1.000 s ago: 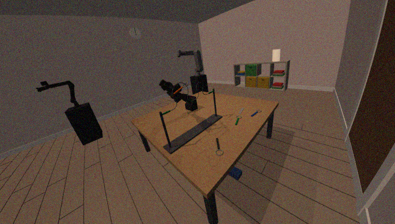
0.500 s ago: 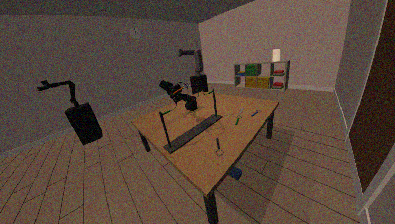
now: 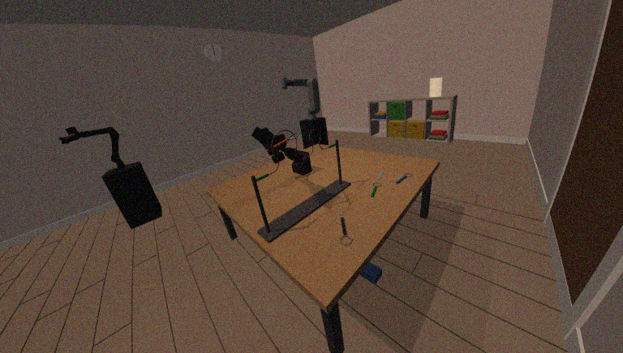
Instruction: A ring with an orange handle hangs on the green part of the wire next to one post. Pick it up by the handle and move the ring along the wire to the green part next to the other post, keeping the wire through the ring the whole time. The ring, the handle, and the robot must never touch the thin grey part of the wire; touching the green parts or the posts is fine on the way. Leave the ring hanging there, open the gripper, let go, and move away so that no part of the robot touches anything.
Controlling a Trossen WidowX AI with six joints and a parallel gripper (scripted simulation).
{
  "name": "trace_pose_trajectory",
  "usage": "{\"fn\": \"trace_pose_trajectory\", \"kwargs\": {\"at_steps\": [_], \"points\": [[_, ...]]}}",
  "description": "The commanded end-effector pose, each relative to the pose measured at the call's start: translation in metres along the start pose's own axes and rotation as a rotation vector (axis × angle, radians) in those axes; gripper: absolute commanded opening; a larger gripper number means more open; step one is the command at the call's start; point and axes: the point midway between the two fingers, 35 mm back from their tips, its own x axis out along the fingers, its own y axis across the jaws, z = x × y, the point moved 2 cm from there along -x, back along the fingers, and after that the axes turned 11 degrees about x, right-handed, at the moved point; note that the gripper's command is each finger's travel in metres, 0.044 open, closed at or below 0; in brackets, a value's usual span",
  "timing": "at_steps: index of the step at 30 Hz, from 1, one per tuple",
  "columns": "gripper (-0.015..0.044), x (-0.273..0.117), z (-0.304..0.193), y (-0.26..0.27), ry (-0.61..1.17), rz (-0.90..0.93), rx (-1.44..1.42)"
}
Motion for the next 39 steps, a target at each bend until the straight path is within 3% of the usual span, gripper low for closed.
{"fn": "trace_pose_trajectory", "kwargs": {"at_steps": [1,39], "points": [[-0.0150,-0.0002,0.0017,0.0032,-0.014,-0.010,-0.038],[-0.0150,0.0003,0.0047,-0.0068,-0.081,-0.166,-0.329]]}}
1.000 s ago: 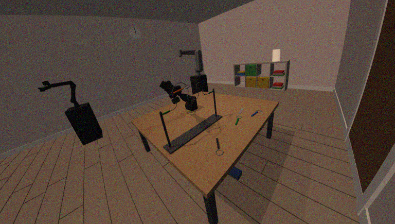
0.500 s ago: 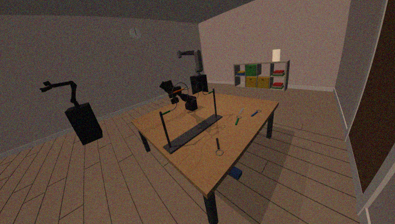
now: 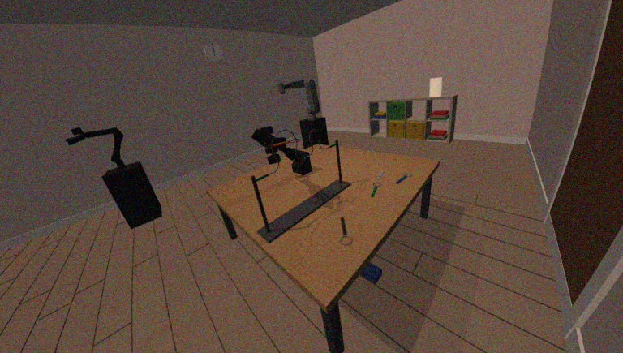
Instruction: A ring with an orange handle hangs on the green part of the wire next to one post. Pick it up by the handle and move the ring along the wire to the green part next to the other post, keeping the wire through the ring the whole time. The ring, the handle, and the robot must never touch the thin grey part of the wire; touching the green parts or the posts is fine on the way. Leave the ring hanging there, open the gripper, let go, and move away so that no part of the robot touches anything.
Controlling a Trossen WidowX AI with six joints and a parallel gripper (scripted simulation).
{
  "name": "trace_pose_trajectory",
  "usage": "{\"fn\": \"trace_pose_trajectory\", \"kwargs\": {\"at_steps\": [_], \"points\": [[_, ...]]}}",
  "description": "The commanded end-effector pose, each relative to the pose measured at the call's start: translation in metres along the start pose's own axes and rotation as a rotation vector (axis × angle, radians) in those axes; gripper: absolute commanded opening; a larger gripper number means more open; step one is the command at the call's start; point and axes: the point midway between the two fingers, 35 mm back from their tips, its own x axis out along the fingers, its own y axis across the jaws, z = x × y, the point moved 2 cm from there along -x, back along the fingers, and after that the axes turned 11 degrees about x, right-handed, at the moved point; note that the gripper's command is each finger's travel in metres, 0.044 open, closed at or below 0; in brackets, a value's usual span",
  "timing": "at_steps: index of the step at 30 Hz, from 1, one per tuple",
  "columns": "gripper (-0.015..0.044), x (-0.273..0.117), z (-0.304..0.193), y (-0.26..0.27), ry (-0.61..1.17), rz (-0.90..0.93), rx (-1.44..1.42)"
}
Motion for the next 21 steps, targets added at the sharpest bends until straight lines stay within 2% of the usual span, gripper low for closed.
{"fn": "trace_pose_trajectory", "kwargs": {"at_steps": [1,21], "points": [[-0.0150,0.0000,0.0028,0.0022,-0.017,-0.017,-0.048],[-0.0150,0.0006,0.0045,-0.0047,-0.064,-0.126,-0.252]]}}
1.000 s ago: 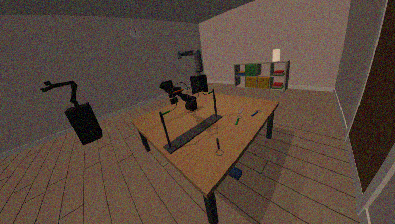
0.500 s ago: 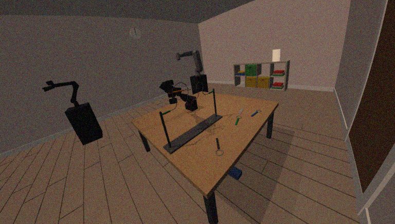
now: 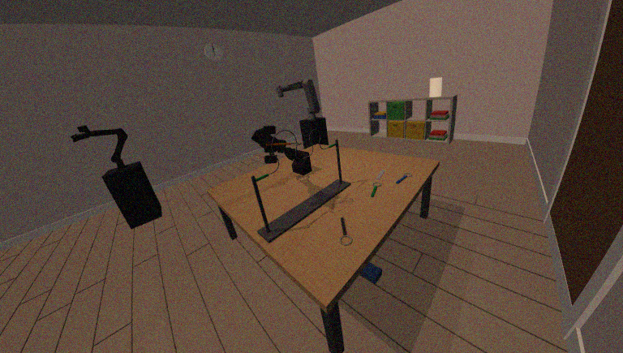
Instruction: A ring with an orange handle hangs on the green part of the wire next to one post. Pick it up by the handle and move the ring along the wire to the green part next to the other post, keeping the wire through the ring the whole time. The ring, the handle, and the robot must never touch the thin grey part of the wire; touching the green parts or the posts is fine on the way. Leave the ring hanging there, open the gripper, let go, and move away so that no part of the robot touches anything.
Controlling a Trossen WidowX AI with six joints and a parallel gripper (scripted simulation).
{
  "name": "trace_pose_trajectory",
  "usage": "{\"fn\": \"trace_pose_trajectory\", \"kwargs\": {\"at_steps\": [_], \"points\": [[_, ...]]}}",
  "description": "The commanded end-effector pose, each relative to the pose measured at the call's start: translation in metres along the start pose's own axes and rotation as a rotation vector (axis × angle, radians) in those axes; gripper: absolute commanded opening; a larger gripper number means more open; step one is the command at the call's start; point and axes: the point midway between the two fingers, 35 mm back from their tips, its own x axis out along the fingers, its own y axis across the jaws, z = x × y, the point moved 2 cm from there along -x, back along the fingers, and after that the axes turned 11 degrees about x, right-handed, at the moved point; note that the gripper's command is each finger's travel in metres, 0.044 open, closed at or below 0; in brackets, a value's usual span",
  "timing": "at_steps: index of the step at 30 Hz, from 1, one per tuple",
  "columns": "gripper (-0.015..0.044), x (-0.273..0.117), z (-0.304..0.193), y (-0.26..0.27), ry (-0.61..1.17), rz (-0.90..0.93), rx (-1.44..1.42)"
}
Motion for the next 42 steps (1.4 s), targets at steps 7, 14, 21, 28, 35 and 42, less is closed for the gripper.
{"fn": "trace_pose_trajectory", "kwargs": {"at_steps": [7,14,21,28,35,42], "points": [[-0.0150,0.000,0.003,0.000,-0.032,-0.055,-0.114],[-0.0150,0.000,0.002,0.000,-0.042,-0.079,-0.159],[-0.0150,0.000,0.000,0.005,-0.045,-0.089,-0.177],[-0.0150,0.000,-0.005,0.014,-0.037,-0.074,-0.147],[-0.0150,-0.001,-0.010,0.029,-0.017,-0.032,-0.067],[-0.0150,-0.003,-0.013,0.045,0.006,0.017,0.026]]}}
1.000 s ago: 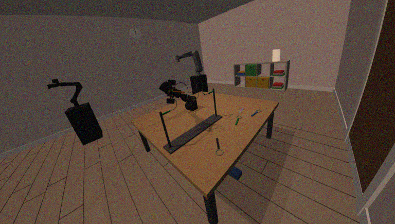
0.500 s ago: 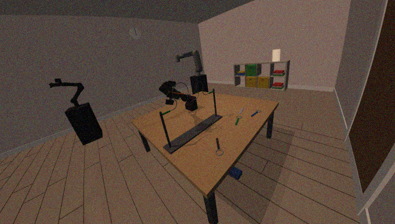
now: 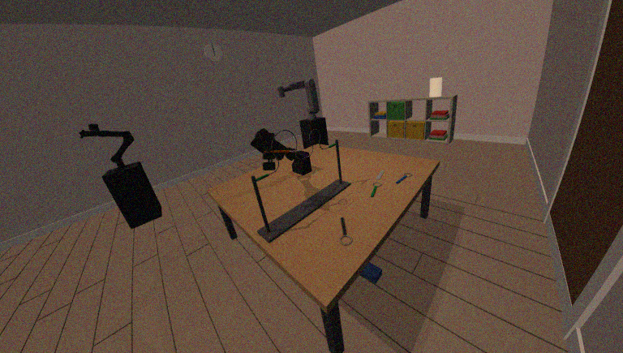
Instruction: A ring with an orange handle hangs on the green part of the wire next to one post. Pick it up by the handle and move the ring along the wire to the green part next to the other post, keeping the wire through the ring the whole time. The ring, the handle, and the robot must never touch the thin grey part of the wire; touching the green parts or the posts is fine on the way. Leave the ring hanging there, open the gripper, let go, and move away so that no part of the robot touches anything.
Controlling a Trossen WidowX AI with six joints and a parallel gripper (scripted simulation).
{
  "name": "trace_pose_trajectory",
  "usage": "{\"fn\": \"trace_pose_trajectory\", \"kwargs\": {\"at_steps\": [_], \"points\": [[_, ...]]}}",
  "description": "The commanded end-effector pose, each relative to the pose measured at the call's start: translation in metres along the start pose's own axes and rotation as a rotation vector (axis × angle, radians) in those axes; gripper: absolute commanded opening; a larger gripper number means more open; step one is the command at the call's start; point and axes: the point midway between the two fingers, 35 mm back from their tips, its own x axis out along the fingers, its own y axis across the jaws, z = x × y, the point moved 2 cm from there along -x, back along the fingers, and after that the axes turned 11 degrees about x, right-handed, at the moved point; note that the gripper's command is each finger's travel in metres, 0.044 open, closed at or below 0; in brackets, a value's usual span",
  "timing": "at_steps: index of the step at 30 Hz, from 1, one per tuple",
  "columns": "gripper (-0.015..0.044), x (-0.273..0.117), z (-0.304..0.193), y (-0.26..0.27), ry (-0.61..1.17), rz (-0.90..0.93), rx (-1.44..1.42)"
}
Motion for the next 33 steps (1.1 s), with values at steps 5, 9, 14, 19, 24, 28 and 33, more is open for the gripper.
{"fn": "trace_pose_trajectory", "kwargs": {"at_steps": [5,9,14,19,24,28,33], "points": [[-0.0150,-0.004,0.002,0.026,0.024,0.077,0.124],[-0.0150,-0.006,0.001,0.035,0.038,0.108,0.181],[-0.0150,-0.009,0.002,0.045,0.054,0.142,0.245],[-0.0150,-0.012,0.003,0.055,0.069,0.176,0.308],[-0.0150,-0.016,0.005,0.065,0.086,0.212,0.376],[-0.0150,-0.018,0.007,0.072,0.098,0.238,0.423],[-0.0150,-0.022,0.010,0.081,0.113,0.272,0.486]]}}
